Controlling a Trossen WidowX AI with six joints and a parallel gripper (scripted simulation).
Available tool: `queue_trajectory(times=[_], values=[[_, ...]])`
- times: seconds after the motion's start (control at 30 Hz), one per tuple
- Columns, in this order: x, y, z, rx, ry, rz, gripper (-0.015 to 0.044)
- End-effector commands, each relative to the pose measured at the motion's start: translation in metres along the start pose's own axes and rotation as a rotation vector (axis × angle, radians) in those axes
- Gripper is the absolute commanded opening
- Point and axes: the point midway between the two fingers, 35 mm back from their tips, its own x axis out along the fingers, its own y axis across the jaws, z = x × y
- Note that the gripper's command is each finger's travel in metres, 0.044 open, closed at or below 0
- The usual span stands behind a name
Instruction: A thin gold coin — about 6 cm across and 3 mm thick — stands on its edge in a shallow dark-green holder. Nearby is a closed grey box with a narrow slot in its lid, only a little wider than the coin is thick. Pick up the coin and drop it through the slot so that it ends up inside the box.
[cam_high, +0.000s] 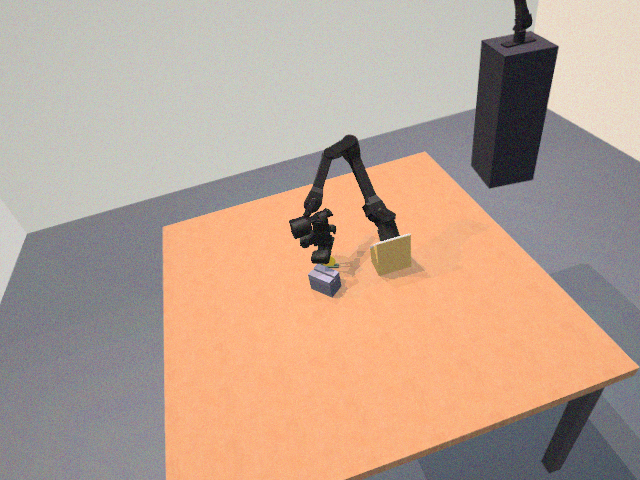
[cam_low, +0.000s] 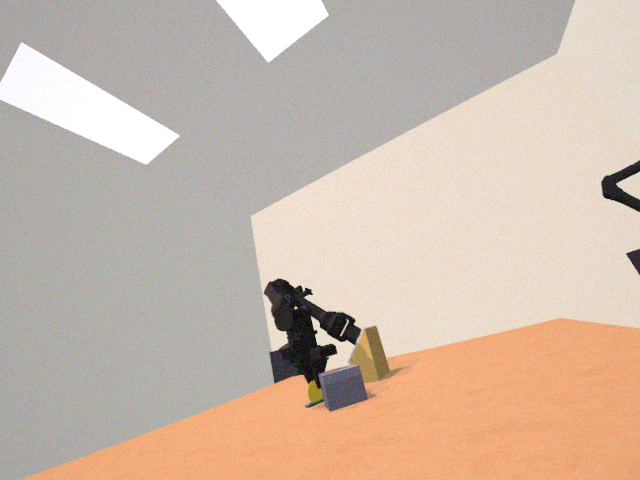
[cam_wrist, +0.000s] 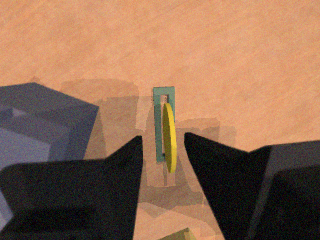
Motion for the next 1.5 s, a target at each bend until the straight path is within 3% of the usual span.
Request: queue_trajectory(times=[0.0,0.43,0.63,1.03,1.47], values=[[0.008,-0.002,-0.001,-0.005,0.003,-0.008,0.0161],[0.026,-0.005,-0.002,-0.006,0.000,-0.014,0.0161],[0.026,-0.005,-0.002,-0.006,0.000,-0.014,0.0003],[0.024,-0.004,-0.002,-0.006,0.001,-0.013,0.0000],[-0.005,0.001,0.001,-0.007,0.004,-0.002,0.0000]])
